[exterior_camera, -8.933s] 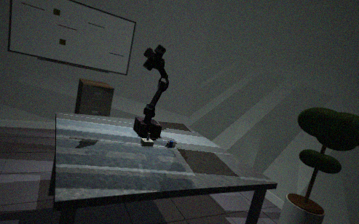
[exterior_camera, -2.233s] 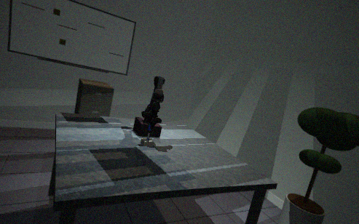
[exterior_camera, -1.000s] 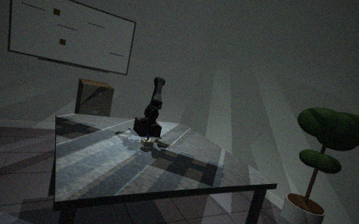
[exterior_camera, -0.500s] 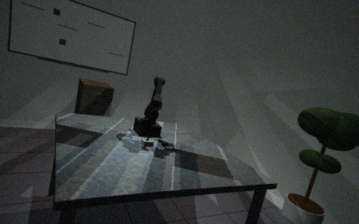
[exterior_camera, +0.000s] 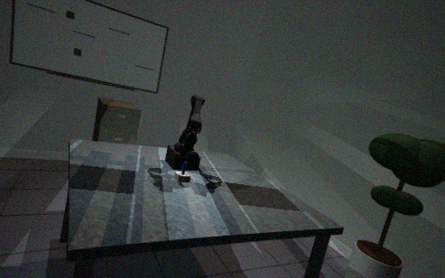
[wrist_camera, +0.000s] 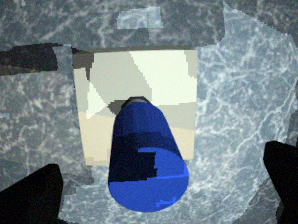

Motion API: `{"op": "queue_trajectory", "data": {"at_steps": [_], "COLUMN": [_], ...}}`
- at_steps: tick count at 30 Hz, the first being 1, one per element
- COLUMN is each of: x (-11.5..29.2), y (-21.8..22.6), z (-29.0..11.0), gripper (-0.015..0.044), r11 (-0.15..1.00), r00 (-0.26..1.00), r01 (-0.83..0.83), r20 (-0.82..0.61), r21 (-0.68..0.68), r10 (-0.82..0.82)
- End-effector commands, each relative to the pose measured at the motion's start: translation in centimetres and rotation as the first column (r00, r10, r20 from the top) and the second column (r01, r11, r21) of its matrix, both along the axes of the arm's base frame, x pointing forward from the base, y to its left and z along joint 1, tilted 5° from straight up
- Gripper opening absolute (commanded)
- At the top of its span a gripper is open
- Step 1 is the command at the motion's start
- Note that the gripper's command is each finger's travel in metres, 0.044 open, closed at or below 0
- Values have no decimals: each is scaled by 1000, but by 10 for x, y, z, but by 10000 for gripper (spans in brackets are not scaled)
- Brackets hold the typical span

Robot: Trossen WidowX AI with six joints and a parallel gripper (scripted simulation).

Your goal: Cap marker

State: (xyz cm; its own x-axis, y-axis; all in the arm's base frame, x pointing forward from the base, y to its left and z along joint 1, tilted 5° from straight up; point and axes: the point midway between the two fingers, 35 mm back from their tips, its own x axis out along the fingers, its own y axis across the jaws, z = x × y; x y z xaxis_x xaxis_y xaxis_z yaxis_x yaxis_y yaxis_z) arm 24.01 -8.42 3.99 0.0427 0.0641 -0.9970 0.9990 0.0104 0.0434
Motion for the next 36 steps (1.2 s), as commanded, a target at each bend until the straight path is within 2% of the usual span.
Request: {"op": "queue_trajectory", "data": {"at_steps": [1, 5, 6, 8, 11, 14, 17, 20, 22, 36], "x": [1, 1, 1, 1, 1, 1, 1, 1, 1, 1], "y": [-4, -4, -4, -4, -4, -4, -4, -4, -4, -4], "z": [50, 53, 53, 52, 50, 48, 47, 45, 44, 43], "gripper": [440, 440, 414, 361, 282, 204, 125, 46, 0, 0], "r11": [1000, 1000, 1000, 988, 899, 730, 496, 218, 87, 70], "r00": [999, 999, 999, 987, 898, 729, 495, 217, 86, 69], "r01": [-2, -2, -18, -150, -434, -678, -861, -967, -986, -987], "r20": [40, 40, 41, 46, 53, 51, 41, 23, 14, 12], "r21": [-16, -16, -17, -29, -56, -85, -112, -135, -143, -144], "r10": [2, 2, 19, 151, 436, 683, 868, 976, 996, 998]}}
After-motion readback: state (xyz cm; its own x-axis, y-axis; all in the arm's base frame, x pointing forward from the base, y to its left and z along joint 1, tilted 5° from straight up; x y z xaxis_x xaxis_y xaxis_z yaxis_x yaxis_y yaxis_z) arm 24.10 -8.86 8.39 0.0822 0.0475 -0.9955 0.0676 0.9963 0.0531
